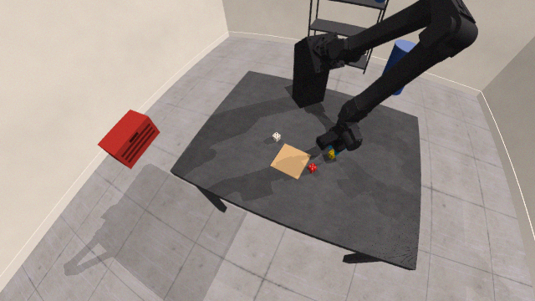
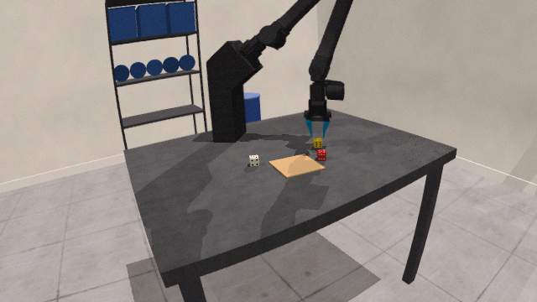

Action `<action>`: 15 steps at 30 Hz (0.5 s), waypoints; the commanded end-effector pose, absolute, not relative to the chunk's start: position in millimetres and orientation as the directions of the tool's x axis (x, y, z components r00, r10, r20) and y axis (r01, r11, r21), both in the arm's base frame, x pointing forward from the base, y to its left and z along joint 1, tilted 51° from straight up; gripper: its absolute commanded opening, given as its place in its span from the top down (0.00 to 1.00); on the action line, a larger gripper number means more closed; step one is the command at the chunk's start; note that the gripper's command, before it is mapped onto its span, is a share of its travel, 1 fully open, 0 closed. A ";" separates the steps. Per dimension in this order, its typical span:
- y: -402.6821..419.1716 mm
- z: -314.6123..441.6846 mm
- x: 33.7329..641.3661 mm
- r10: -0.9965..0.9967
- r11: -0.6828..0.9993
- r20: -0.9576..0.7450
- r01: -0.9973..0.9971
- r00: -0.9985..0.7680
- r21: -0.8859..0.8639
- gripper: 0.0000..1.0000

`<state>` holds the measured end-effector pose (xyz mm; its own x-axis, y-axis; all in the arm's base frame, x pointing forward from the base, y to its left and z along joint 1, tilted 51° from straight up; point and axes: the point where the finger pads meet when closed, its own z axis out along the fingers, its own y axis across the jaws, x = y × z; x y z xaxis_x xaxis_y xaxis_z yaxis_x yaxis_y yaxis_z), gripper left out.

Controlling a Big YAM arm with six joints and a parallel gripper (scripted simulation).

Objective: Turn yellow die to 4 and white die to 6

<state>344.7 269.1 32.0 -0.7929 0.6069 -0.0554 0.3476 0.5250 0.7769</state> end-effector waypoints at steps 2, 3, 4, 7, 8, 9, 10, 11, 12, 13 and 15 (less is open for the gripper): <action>274.6 31.4 343.6 0.604 0.522 -0.053 0.345 -0.795 0.780 0.56; 274.6 31.4 343.6 0.604 0.522 -0.053 0.345 -0.795 0.780 0.56; 274.6 31.4 343.6 0.604 0.522 -0.053 0.345 -0.795 0.780 0.56; 276.6 30.2 345.7 0.606 0.520 -0.053 0.345 -0.794 0.782 0.56; 277.4 29.6 346.4 0.606 0.520 -0.053 0.345 -0.794 0.782 0.56; 278.2 28.7 347.1 0.606 0.520 -0.052 0.345 -0.794 0.782 0.56; 279.2 27.6 347.9 0.606 0.519 -0.052 0.345 -0.794 0.782 0.56; 280.2 26.4 348.8 0.607 0.519 -0.052 0.346 -0.793 0.782 0.56; 281.4 25.1 349.8 0.607 0.519 -0.052 0.346 -0.793 0.782 0.56; 282.6 23.8 350.8 0.607 0.519 -0.052 0.346 -0.793 0.782 0.56; 285.3 20.9 352.9 0.607 0.519 -0.052 0.346 -0.793 0.781 0.56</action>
<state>353.9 278.0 27.2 -0.7908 0.6093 -0.0578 0.3450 0.5218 0.7802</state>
